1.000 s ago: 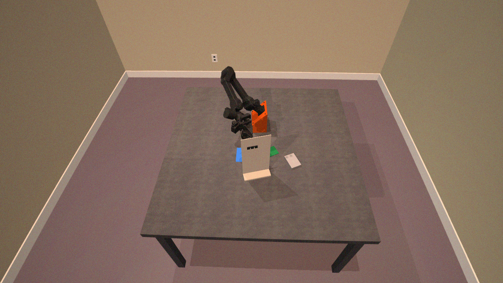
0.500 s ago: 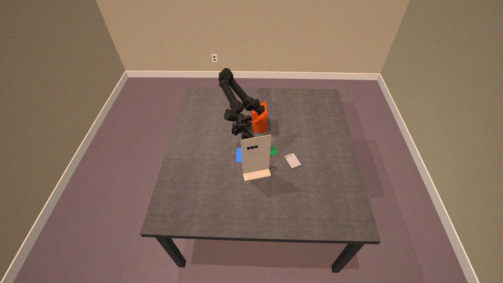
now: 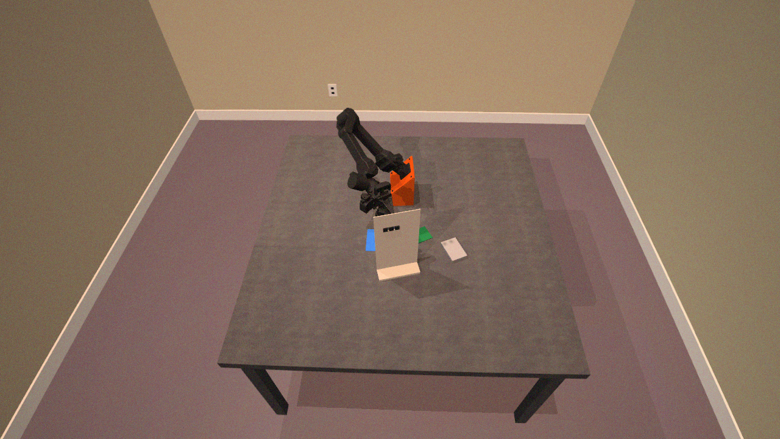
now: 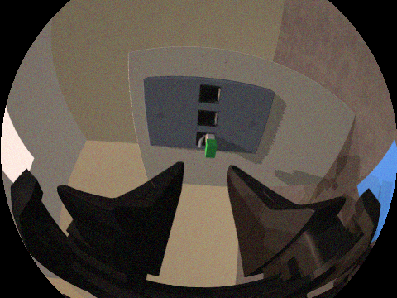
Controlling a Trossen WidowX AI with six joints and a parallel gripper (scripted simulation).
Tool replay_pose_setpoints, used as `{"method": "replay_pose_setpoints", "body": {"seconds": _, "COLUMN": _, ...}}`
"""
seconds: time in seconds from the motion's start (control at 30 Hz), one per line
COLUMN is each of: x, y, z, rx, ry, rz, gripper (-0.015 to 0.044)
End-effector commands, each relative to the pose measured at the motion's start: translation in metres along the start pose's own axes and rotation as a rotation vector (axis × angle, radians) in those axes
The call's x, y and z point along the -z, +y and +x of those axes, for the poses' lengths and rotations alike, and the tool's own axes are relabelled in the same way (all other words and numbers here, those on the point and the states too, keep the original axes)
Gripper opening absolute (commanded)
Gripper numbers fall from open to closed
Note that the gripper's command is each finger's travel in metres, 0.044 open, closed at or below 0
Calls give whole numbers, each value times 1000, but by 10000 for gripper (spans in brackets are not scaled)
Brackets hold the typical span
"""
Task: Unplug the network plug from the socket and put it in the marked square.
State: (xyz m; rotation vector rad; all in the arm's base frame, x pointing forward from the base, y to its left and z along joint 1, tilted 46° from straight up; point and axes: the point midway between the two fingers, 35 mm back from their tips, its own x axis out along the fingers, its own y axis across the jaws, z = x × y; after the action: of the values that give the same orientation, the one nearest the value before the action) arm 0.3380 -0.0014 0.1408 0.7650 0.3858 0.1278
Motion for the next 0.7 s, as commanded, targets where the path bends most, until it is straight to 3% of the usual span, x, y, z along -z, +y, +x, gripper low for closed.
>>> {"method": "replay_pose_setpoints", "body": {"seconds": 0.0, "x": -1, "y": -1, "z": 5, "rx": 5, "ry": 1, "rz": 8, "gripper": 156}}
{"method": "replay_pose_setpoints", "body": {"seconds": 0.67, "x": -6, "y": -2, "z": 27, "rx": 4, "ry": 0, "rz": 8, "gripper": 156}}
